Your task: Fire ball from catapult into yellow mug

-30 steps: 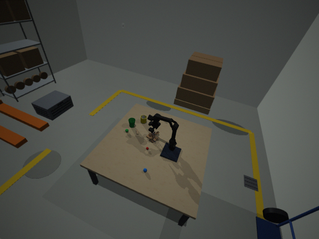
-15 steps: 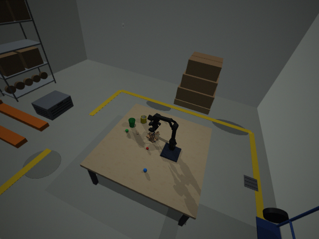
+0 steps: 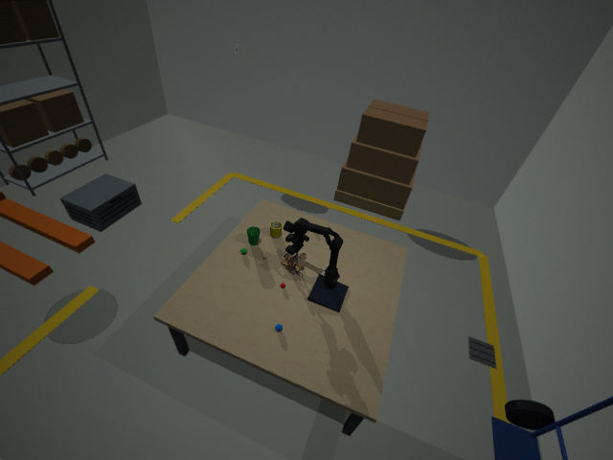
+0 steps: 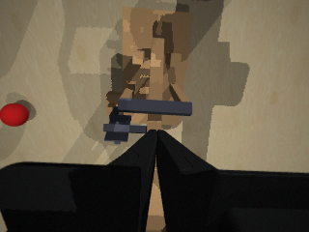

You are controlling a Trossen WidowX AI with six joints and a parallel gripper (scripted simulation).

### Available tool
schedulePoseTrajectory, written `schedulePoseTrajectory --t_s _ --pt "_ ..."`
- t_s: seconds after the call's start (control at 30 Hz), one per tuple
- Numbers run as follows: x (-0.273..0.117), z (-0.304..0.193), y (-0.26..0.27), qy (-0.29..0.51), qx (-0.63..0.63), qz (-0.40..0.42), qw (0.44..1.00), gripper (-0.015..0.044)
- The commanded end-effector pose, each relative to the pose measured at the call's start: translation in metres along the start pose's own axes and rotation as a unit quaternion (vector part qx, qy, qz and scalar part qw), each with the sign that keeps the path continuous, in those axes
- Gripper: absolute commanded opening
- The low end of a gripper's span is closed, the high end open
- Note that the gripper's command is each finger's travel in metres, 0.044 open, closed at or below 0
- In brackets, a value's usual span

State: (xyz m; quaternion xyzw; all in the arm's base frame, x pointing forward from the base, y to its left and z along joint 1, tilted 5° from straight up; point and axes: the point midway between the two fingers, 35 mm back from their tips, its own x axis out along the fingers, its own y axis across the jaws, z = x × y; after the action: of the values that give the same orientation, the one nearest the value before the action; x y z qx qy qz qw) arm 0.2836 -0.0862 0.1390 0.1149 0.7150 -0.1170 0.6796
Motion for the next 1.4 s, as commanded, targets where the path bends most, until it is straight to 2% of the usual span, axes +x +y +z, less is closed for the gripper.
schedulePoseTrajectory --t_s 0.0,1.37 --pt "0.003 -0.001 0.001 0.001 0.001 0.002 1.0 0.0" --pt "0.057 -0.029 0.0 0.002 0.001 0.002 1.0 0.0"
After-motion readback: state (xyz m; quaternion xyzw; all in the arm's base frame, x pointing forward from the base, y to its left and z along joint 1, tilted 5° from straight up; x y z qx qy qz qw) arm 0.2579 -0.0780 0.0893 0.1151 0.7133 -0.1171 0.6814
